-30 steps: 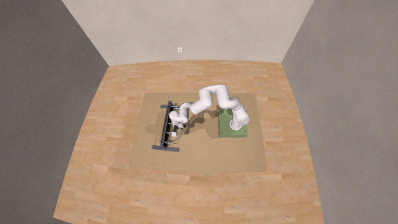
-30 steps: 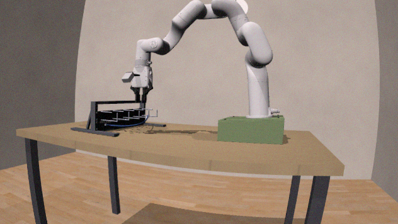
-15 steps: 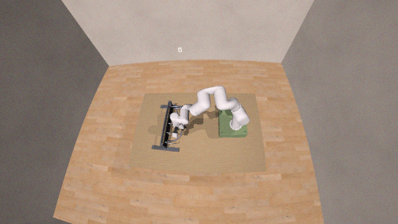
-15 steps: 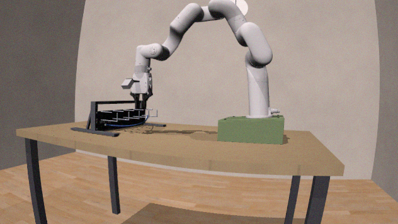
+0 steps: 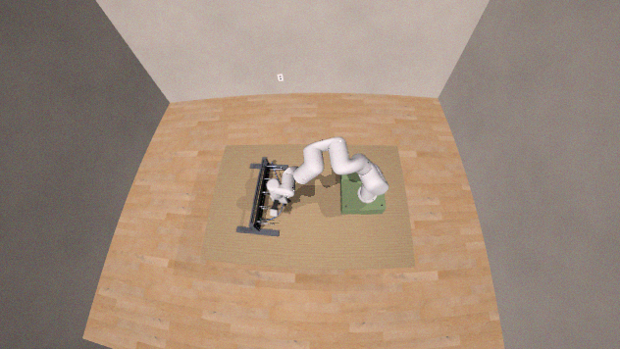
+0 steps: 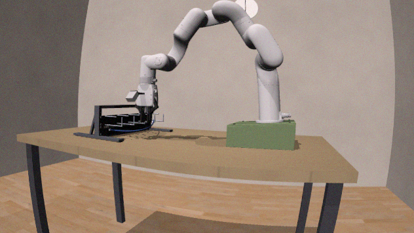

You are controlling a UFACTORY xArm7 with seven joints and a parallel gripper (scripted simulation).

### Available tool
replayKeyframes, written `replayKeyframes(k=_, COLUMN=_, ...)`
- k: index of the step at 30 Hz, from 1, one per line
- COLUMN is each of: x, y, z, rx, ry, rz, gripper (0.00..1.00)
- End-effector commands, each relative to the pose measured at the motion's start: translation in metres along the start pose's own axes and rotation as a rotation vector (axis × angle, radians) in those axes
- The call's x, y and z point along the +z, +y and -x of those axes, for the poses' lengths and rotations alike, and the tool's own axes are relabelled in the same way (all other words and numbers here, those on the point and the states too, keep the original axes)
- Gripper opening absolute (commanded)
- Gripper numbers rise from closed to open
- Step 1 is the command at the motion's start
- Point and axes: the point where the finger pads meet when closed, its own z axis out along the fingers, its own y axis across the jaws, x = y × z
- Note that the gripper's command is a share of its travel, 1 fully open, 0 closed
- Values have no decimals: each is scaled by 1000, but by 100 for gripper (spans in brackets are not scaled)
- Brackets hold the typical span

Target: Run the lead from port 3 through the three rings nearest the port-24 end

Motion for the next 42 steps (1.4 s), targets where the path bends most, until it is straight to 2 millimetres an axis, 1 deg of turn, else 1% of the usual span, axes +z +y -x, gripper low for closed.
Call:
replayKeyframes(k=1, x=7, y=2, z=-1, rx=0, ry=2, rz=5, gripper=33)
replayKeyframes(k=3, x=7, y=2, z=-1, rx=0, ry=2, rz=5, gripper=33)
replayKeyframes(k=9, x=17, y=2, z=-1, rx=0, ry=2, rz=5, gripper=33)
replayKeyframes(k=15, x=22, y=2, z=-1, rx=0, ry=2, rz=5, gripper=33)
replayKeyframes(k=42, x=23, y=3, z=-1, rx=0, ry=2, rz=5, gripper=33)
